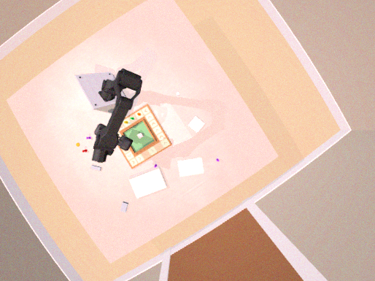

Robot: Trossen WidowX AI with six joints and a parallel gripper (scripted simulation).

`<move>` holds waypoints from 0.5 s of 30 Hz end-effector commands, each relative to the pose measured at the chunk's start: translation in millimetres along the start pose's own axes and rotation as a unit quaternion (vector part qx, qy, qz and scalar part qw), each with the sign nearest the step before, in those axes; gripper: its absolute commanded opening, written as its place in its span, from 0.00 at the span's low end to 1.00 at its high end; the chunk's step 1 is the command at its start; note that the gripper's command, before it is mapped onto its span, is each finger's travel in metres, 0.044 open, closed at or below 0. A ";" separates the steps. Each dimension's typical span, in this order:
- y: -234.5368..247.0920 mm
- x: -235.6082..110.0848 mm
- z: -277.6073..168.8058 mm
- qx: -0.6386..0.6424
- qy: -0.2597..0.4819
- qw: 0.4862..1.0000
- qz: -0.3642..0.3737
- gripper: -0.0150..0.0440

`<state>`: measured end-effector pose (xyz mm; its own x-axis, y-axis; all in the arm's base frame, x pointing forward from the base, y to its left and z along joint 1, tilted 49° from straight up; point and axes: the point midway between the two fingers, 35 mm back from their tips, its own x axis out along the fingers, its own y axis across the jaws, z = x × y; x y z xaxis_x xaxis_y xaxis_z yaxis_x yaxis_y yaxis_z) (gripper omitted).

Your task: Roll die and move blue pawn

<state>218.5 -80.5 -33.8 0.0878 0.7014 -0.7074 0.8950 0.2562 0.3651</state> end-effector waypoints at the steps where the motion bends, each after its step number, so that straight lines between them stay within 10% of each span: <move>1: -63.7 18.9 5.0 -0.218 0.012 0.976 0.014 0.59; 15: -81.1 26.5 3.8 -0.298 0.014 0.954 0.024 0.59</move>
<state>153.8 -86.3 -81.6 0.1068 0.7360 -0.6685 0.5179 0.5327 0.6693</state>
